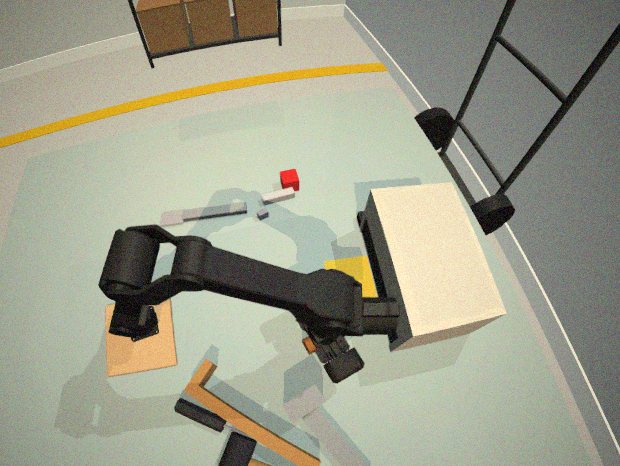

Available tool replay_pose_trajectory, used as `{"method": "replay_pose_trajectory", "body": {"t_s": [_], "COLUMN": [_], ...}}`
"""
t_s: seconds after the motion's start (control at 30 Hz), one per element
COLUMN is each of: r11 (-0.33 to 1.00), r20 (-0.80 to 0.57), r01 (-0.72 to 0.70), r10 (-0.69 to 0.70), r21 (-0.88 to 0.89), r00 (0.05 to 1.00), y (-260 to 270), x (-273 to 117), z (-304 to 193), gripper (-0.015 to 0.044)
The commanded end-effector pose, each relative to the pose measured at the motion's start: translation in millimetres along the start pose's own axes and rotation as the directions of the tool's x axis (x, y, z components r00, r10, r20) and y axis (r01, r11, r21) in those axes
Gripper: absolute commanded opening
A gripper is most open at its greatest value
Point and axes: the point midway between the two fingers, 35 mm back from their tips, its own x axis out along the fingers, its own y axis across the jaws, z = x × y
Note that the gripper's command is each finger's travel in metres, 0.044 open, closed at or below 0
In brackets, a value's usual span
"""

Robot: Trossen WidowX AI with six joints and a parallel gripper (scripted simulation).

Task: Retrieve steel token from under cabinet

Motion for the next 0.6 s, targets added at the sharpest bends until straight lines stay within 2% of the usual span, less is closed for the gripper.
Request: {"method": "replay_pose_trajectory", "body": {"t_s": [0.0, 0.57], "r11": [1.0, 1.0], "r20": [0.006, 0.006], "r01": [0.001, 0.0], "r10": [-0.001, 0.0], "r21": [0.002, 0.002], "r00": [1.0, 1.0], "y": [3, 22], "x": [1, 1], "z": [3, 4], "gripper": [0.0, 0.0]}}
